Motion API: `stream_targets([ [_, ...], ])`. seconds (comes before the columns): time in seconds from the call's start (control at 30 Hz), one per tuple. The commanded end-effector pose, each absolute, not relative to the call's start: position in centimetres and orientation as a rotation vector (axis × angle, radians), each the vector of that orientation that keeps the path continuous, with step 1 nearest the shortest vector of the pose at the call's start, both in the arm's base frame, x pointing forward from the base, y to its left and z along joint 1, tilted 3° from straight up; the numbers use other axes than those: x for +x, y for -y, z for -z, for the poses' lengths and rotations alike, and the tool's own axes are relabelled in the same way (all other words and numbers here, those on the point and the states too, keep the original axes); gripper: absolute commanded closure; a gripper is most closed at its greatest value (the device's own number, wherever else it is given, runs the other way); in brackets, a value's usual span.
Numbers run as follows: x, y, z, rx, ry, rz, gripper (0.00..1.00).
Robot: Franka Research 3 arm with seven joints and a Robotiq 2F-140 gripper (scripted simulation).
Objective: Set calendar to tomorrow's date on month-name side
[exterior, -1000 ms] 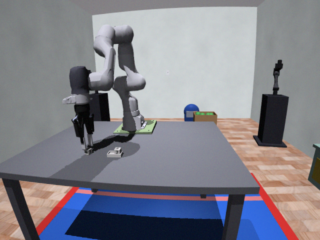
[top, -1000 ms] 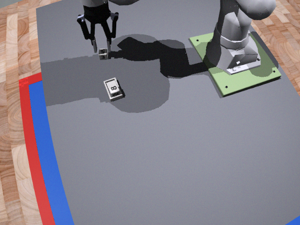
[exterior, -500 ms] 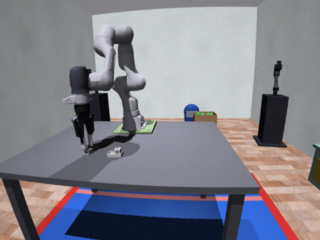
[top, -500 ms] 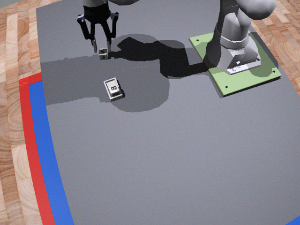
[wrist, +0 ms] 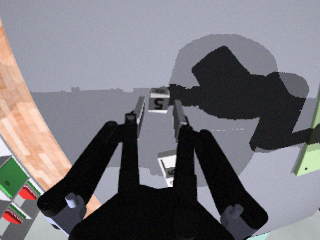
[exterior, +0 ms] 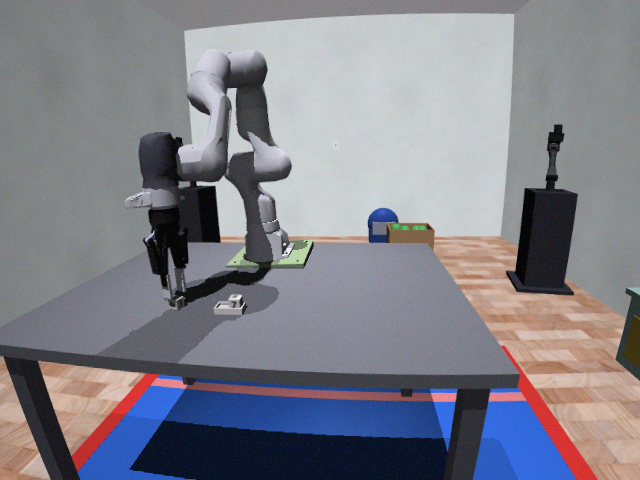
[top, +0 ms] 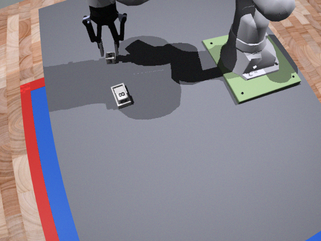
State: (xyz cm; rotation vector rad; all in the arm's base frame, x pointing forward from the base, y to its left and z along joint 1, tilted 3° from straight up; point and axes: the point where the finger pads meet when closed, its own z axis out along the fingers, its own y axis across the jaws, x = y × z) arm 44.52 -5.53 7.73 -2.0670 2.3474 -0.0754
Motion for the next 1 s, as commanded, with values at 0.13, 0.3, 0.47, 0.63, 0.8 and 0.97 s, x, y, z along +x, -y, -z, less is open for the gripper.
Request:
stream_targets([
  [0.13, 44.6, 5.7, -7.7, -2.066, -2.346, 0.076, 0.72],
  [0.3, 44.6, 5.7, -7.7, -2.066, -2.346, 0.076, 0.72],
  [0.47, 44.6, 5.7, -8.3, -2.066, -2.346, 0.076, 0.72],
  [0.63, 44.5, 5.6, -9.7, -2.066, -2.346, 0.076, 0.72],
  [0.8, 44.5, 5.6, -10.6, -2.066, -2.346, 0.076, 0.72],
  [0.97, 44.4, 5.6, -11.7, -2.066, -2.346, 0.076, 0.72],
])
